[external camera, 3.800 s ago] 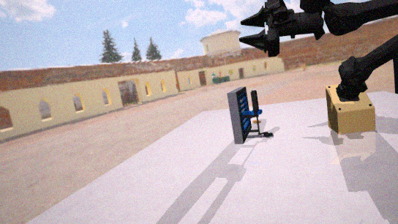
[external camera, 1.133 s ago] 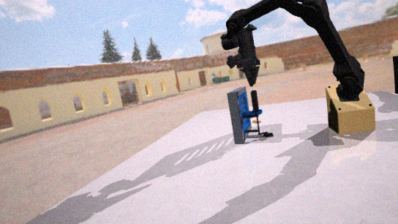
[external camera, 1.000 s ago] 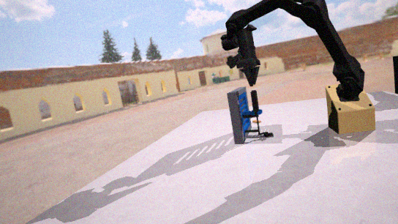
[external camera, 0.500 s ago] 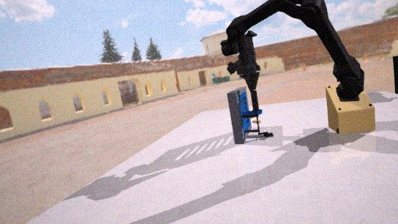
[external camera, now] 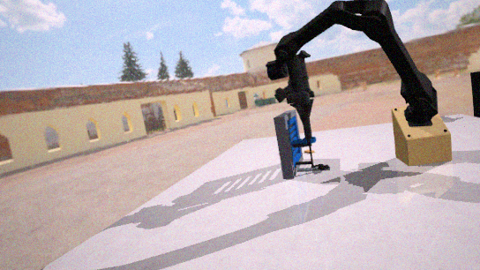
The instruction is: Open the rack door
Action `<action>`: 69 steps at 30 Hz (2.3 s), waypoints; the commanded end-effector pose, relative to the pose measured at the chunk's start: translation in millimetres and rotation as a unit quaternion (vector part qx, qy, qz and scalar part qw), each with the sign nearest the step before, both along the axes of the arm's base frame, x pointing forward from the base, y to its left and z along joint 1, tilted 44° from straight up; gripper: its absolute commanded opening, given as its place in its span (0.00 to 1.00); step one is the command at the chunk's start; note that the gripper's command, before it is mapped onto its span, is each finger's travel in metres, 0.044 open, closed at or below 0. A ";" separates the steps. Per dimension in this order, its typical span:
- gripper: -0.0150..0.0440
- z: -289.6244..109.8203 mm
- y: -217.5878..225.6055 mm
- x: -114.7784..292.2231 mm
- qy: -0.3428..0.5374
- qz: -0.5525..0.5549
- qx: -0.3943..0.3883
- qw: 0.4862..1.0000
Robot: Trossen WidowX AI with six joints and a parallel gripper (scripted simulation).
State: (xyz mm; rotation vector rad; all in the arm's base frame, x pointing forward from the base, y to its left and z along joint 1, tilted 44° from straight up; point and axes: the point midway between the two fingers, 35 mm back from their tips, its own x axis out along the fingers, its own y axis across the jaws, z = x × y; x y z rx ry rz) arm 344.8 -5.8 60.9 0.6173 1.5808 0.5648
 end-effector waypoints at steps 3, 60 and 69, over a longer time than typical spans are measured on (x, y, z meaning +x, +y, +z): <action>0.76 -6.4 7.2 -1.1 0.000 -0.003 0.002 1.000; 0.30 -15.0 15.7 -3.3 -0.372 0.395 0.041 0.839; 0.30 -15.0 15.7 -3.3 -0.489 0.520 0.052 0.698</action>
